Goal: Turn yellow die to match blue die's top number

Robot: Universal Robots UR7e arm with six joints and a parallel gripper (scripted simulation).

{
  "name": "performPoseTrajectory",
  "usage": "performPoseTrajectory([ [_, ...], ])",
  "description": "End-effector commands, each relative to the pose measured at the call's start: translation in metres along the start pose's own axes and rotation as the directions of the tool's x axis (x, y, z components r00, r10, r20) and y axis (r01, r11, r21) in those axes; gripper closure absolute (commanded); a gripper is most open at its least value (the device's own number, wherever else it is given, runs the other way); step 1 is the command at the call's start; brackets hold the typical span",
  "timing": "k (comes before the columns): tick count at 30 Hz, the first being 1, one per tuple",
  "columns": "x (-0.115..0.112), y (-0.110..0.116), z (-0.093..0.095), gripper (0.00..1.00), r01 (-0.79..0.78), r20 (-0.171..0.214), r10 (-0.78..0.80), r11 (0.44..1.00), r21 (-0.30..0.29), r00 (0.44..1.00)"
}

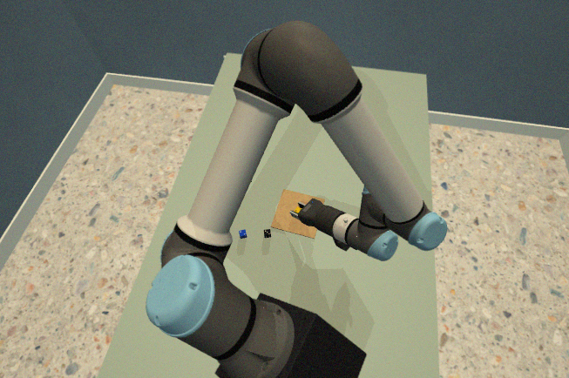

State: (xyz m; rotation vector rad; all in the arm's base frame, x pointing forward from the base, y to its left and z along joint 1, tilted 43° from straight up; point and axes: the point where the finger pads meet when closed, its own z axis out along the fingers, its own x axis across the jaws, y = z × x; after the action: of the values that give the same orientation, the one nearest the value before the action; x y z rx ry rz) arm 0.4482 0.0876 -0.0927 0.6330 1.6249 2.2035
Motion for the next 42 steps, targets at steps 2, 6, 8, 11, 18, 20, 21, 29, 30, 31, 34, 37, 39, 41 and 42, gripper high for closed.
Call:
performPoseTrajectory([
  [2, 0.000, 0.000, 0.000, 0.30, 0.001, 0.000, -0.001, 1.000, 0.000, 1.000],
  [6, 0.000, 0.000, 0.000, 0.30, 0.001, 0.000, -0.001, 1.000, 0.000, 1.000],
  [8, 0.000, 0.000, 0.000, 0.30, 0.001, 0.000, -0.001, 1.000, 0.000, 1.000],
  [11, 0.000, 0.000, 0.000, 0.30, 0.001, 0.000, -0.001, 1.000, 0.000, 1.000],
  [18, 0.000, 0.000, 0.000, 0.30, 0.001, 0.000, -0.001, 1.000, 0.000, 1.000],
  [20, 0.000, 0.000, 0.000, 0.30, 0.001, 0.000, -0.001, 1.000, 0.000, 1.000],
  [21, 0.000, 0.000, 0.000, 0.30, 0.001, 0.000, -0.001, 1.000, 0.000, 1.000],
  [29, 0.000, 0.000, -0.006, 0.30, 0.001, 0.000, -0.001, 1.000, 0.000, 1.000],
  [30, 0.000, 0.000, -0.009, 0.30, 0.001, 0.000, -0.001, 1.000, 0.000, 1.000],
  [31, 0.000, 0.000, -0.011, 0.30, 0.001, 0.000, -0.001, 1.000, 0.000, 1.000],
  [34, 0.000, 0.000, -0.022, 0.30, 0.001, 0.000, -0.001, 1.000, 0.000, 1.000],
  [37, 0.000, 0.000, -0.034, 0.30, 0.001, 0.000, -0.001, 1.000, 0.000, 1.000],
  [39, 0.000, 0.000, -0.038, 0.30, 0.001, 0.000, -0.001, 1.000, 0.000, 1.000],
  [41, 0.000, 0.000, -0.041, 0.30, 0.001, 0.000, -0.001, 1.000, 0.000, 1.000],
  [42, 0.000, 0.000, -0.044, 0.30, 0.001, 0.000, -0.001, 1.000, 0.000, 1.000],
])
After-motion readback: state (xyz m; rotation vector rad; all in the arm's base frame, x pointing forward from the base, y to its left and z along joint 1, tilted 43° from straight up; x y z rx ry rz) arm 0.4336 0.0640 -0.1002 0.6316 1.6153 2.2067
